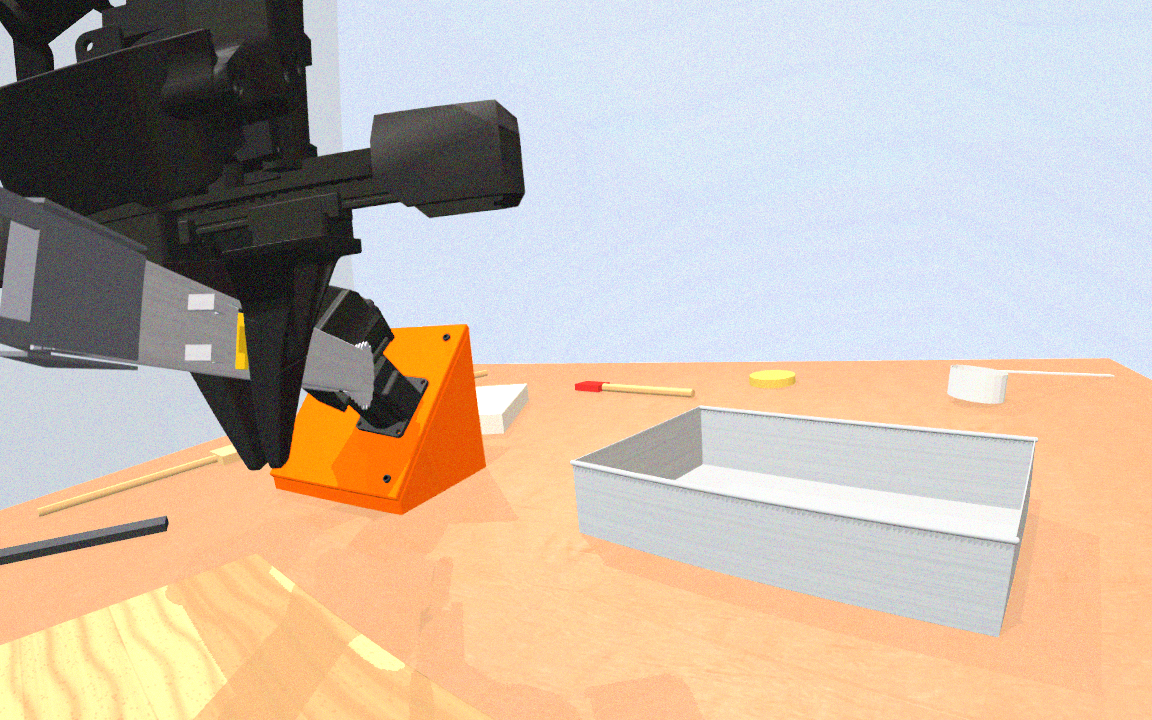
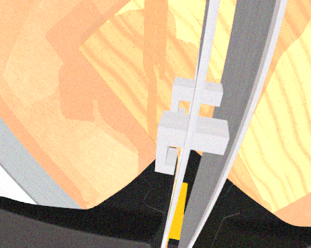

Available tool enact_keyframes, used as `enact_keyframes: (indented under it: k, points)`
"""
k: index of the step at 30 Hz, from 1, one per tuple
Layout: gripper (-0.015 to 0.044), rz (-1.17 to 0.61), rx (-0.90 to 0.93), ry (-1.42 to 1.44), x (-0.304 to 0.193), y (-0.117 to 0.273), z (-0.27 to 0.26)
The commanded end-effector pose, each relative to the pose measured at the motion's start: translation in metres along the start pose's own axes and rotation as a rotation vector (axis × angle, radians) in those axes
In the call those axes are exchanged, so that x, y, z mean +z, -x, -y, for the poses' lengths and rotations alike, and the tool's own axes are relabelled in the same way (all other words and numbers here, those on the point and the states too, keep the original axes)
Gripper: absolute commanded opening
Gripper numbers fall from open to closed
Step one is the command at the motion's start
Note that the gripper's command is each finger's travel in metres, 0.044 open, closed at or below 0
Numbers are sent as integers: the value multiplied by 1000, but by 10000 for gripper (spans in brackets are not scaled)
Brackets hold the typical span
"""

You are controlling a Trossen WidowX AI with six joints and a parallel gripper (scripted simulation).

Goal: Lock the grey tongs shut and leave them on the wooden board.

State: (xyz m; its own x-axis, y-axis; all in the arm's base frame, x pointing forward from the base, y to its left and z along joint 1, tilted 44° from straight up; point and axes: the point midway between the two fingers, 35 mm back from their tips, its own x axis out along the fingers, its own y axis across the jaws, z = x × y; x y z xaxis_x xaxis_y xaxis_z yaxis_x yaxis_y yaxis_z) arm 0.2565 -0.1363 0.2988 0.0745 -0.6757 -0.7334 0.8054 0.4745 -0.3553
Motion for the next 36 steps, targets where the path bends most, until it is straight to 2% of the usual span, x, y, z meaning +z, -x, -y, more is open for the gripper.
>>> enact_keyframes:
  k: [1, 36]
  points:
    - [-150, 0, 10, -142, -1, 2, 6]
    - [-150, 15, 9, -1539, -8, 8, 67]
